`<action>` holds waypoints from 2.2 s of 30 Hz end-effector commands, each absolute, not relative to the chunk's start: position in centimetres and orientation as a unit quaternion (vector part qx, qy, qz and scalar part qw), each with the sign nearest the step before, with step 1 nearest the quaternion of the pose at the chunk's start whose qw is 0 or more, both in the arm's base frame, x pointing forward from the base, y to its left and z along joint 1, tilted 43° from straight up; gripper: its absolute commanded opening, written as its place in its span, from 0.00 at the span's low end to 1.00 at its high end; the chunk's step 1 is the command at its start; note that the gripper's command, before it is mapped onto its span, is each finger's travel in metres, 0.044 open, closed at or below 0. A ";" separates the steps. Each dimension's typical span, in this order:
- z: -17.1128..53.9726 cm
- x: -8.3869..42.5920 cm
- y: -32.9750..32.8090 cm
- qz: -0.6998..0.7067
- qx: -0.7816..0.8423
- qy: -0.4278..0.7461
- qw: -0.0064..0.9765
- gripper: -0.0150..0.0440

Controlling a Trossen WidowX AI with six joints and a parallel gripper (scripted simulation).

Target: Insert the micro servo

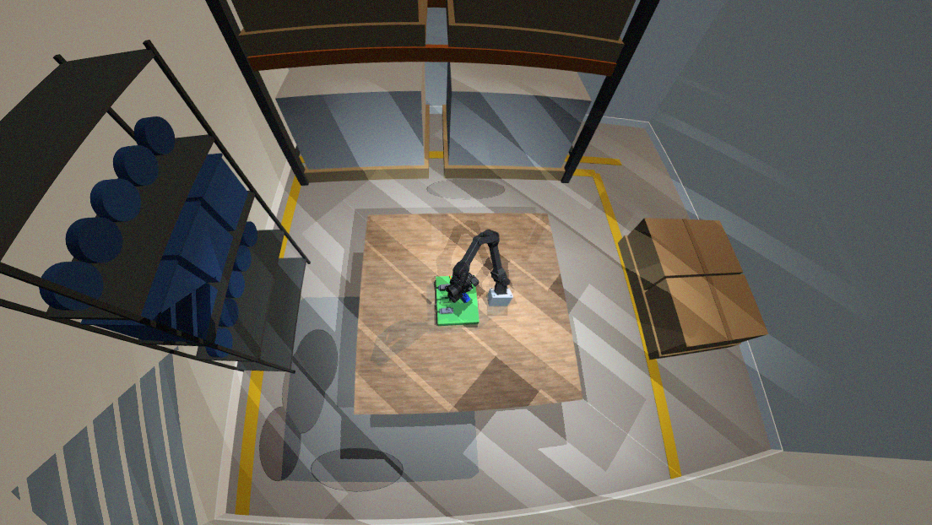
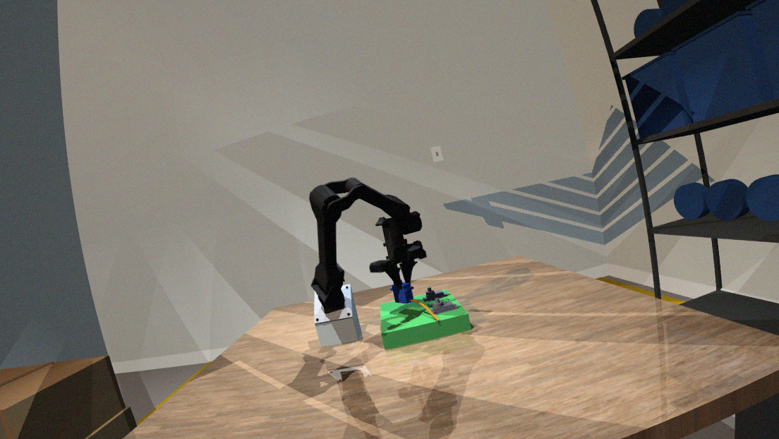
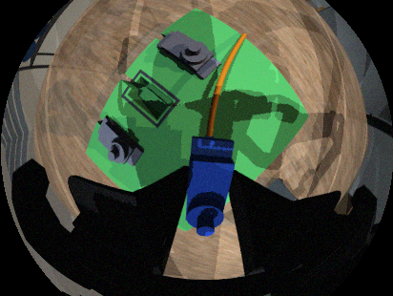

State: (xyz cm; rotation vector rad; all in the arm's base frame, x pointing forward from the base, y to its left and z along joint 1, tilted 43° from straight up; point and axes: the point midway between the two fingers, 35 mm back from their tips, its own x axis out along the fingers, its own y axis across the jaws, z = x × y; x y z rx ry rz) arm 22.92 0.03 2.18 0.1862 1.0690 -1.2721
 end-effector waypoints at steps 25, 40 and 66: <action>2.1 23.0 0.2 -0.291 -0.224 0.677 0.638 0.25; 2.1 26.4 -0.1 -0.289 -0.226 0.677 0.638 0.25; 1.8 33.9 -1.2 -0.290 -0.225 0.675 0.640 0.25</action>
